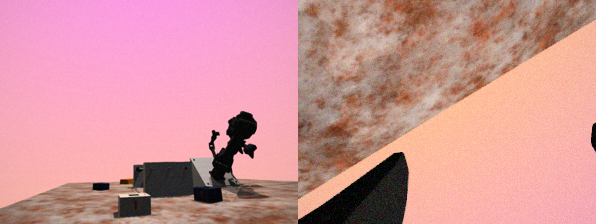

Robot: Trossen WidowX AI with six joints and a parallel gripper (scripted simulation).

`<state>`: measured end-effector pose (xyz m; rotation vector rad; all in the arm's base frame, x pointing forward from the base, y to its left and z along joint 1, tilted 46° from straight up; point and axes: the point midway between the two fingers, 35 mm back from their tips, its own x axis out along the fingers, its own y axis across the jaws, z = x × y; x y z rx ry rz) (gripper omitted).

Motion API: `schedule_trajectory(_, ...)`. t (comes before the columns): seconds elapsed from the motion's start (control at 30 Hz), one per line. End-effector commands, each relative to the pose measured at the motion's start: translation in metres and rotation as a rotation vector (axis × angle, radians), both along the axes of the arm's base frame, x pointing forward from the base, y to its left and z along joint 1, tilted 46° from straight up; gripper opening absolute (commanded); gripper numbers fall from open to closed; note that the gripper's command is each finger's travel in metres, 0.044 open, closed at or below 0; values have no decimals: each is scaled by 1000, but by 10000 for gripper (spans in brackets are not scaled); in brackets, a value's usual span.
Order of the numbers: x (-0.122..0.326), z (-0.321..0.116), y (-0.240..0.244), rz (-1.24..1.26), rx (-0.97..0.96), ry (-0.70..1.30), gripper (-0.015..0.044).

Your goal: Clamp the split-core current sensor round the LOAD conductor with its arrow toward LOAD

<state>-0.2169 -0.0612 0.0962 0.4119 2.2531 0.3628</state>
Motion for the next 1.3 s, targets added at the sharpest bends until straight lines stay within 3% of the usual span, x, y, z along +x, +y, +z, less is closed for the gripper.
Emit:
schedule_trajectory(0.0,0,0,-2,3,-7,1,426)
schedule_trajectory(0.33,45,10,-119,152,-545,68,440)
schedule_trajectory(0.6,131,29,-198,235,-1021,-107,440)
schedule_trajectory(0.97,297,73,-232,229,-1456,-704,440)
schedule_trajectory(1.27,430,122,-176,86,-1454,-1378,440)
